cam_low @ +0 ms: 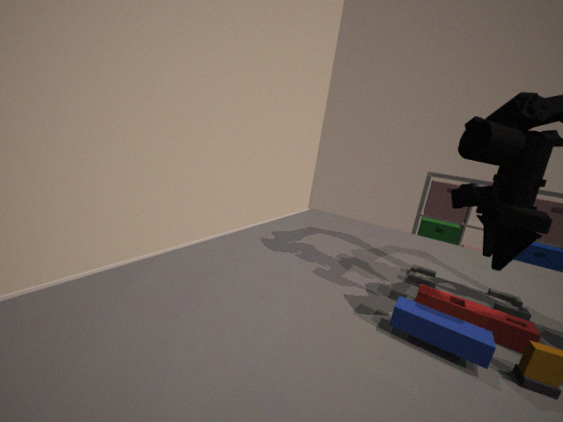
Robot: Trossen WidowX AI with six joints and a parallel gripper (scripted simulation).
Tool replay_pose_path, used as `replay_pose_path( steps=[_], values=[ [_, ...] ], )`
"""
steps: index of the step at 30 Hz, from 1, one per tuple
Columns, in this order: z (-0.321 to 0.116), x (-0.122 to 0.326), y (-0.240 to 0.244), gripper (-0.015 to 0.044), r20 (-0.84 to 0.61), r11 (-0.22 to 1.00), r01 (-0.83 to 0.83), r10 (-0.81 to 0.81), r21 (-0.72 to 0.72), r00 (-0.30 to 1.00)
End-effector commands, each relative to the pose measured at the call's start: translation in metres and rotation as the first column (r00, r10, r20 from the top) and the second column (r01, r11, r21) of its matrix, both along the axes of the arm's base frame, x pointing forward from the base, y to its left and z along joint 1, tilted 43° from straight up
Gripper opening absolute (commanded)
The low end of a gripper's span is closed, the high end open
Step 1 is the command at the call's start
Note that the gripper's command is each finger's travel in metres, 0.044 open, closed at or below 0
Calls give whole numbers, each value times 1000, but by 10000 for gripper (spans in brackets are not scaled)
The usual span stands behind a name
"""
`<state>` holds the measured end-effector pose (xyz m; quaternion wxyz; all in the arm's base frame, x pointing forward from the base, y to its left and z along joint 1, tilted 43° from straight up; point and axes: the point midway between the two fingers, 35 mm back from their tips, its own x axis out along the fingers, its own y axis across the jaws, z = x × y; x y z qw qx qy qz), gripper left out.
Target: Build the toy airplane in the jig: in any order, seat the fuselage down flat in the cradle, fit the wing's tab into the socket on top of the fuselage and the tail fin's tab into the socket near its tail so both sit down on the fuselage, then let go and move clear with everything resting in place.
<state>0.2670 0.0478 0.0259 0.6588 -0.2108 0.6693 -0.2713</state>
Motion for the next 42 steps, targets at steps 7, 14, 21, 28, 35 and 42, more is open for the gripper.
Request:
replay_pose_path(
  steps=[7, 14, 21, 28, 35, 42],
  values=[
    [-31, -1, -34, 440, 11, 999, 12, -11, -41, 1000],
    [-41, -3, -43, 440, 11, 999, 12, -12, -42, 1000],
    [-51, -3, -53, 440, 11, 999, 12, -12, -43, 1000],
    [-58, -3, -59, 440, 11, 999, 12, -12, -42, 1000],
    [-66, -3, -66, 440, 11, 999, 12, -11, -42, 1000],
    [-75, -4, -74, 440, 11, 999, 12, -11, -43, 1000]
  ],
)
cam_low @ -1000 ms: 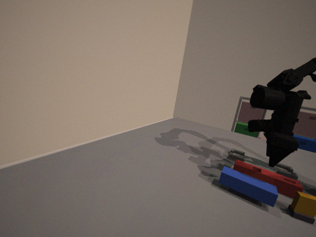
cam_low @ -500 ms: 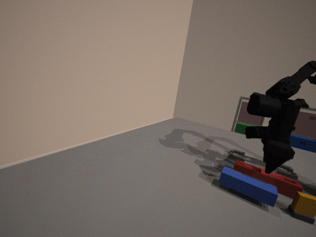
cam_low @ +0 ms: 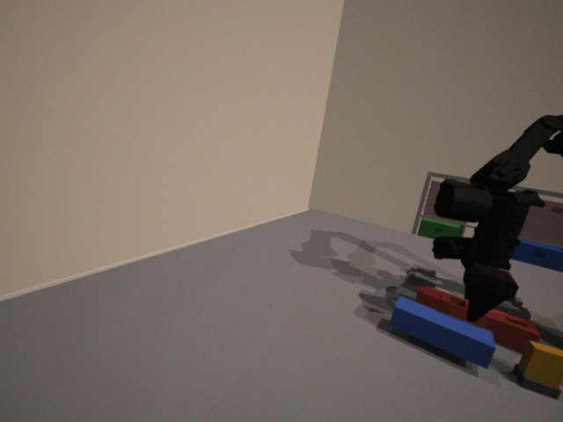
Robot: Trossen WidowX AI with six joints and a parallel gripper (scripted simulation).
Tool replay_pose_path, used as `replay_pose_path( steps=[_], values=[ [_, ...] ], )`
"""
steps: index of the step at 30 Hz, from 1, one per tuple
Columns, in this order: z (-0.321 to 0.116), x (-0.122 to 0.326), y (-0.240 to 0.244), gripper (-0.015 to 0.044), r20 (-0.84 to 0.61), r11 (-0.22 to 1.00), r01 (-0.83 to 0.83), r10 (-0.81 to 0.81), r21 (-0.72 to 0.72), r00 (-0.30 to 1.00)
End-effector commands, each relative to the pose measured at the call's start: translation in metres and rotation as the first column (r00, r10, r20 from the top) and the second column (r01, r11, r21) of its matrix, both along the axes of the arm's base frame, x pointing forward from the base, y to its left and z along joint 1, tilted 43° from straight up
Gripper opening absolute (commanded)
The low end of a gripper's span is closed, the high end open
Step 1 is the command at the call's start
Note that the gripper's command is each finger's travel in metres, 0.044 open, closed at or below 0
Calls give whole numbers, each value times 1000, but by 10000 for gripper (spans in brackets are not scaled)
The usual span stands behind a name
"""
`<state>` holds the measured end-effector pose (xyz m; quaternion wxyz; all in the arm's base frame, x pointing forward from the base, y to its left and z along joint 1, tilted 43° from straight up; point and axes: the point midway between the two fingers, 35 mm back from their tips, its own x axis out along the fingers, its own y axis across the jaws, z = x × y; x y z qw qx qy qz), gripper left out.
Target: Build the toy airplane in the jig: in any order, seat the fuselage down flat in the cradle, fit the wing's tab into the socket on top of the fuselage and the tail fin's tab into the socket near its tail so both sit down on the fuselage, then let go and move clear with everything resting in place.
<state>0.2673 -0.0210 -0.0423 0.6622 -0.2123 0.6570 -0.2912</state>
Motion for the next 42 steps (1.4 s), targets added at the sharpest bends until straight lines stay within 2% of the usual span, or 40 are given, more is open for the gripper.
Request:
replay_pose_path(
  steps=[1, 12, 22, 28, 33, 42],
  values=[
    [-7, -4, -6, 440, -17, 1000, -5, 5, -9, 1000],
    [-18, -6, -17, 440, -18, 1000, -5, 4, -11, 1000],
    [-18, -6, -17, 177, -18, 1000, -5, 4, -11, 1000],
    [-18, -6, -17, 137, -18, 1000, -5, 4, -11, 1000],
    [-14, -4, -12, 6, -17, 1000, -5, 5, -9, 1000],
    [4, 2, 7, 0, -17, 1000, -7, 7, -3, 1000]
  ],
)
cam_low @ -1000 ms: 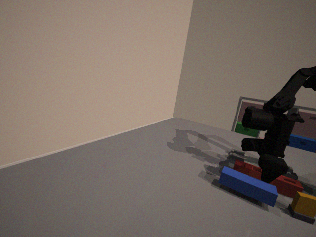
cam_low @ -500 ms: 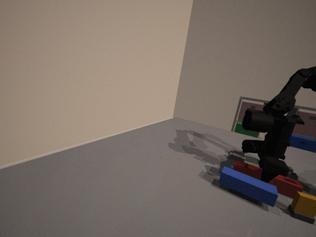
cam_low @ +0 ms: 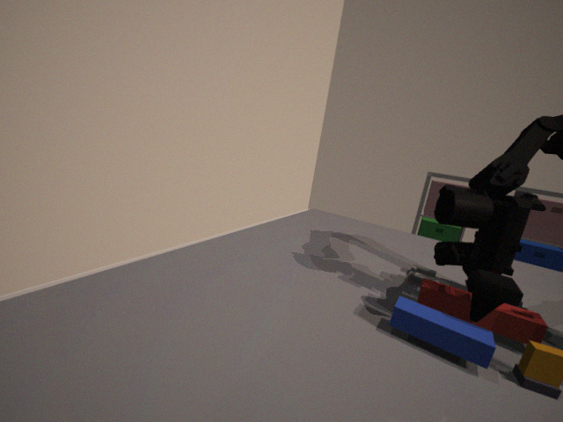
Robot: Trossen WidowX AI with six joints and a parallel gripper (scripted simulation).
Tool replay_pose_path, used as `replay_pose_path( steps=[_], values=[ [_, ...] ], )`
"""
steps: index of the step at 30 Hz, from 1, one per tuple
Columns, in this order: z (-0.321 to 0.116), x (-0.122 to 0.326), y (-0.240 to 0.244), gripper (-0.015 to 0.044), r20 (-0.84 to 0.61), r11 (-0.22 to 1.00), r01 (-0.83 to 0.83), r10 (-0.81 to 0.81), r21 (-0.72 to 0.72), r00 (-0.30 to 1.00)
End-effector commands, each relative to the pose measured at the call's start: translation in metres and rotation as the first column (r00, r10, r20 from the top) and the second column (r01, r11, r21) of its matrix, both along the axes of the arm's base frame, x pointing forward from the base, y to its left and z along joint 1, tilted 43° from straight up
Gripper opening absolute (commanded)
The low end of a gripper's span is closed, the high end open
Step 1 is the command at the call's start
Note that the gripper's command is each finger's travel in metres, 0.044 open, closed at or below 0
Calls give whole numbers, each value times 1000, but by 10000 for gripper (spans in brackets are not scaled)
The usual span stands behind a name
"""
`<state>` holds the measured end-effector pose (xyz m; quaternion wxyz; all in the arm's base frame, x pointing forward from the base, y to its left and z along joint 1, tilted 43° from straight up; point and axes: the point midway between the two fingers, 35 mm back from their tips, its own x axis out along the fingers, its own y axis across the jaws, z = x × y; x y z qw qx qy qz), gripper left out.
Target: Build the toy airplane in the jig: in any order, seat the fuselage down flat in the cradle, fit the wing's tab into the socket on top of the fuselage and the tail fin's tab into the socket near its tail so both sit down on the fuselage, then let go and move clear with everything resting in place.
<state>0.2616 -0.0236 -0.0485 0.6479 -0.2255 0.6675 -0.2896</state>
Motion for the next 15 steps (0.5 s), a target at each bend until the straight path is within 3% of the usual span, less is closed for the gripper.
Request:
replay_pose_path(
  steps=[1, 15],
  values=[
    [12, 8, 12, 0, 24, 1000, 0, 0, 13, 1000],
    [43, 11, 41, 0, 24, 1000, 0, 0, 16, 1000]
  ],
)
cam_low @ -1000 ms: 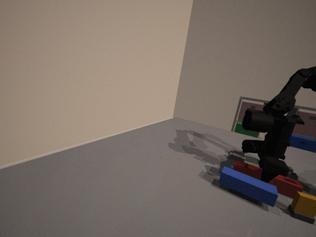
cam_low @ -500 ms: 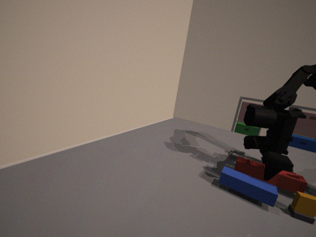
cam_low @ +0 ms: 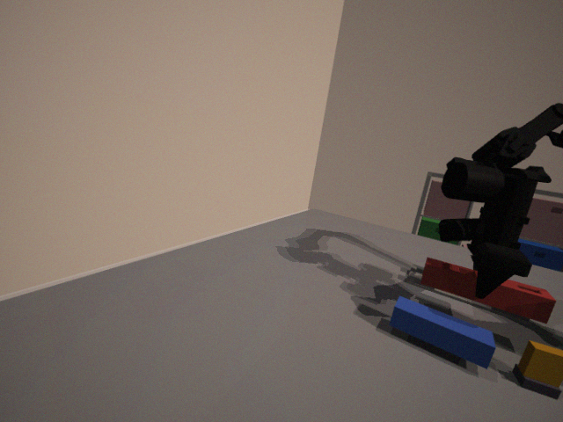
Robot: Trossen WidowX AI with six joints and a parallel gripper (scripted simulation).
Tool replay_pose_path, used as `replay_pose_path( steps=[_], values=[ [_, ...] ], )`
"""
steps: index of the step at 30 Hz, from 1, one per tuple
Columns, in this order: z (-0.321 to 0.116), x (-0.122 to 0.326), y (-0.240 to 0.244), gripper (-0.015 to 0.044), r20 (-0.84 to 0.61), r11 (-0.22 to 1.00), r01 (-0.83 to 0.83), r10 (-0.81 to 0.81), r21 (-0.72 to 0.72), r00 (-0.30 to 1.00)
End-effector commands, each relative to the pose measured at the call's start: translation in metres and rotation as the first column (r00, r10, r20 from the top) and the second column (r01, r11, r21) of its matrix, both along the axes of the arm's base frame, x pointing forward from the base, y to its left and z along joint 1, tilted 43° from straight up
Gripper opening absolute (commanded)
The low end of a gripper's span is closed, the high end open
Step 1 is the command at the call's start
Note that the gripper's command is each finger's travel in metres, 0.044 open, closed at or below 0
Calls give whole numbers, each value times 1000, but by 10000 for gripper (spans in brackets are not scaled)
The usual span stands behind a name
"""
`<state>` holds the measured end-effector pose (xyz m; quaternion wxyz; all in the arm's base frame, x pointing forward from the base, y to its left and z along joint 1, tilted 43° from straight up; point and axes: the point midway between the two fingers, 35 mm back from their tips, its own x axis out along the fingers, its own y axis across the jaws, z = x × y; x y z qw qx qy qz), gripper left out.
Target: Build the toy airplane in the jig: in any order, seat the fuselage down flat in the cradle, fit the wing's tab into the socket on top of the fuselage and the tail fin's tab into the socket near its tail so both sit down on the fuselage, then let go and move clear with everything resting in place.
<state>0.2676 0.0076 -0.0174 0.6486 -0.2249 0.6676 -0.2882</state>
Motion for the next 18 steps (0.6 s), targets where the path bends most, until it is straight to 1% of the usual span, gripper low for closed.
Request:
replay_pose_path(
  steps=[1, 18],
  values=[
    [14, 5, 12, 0, 23, 1000, 1, -1, 12, 1000],
    [53, 0, 43, 0, 22, 1000, 3, -3, 7, 1000]
  ],
)
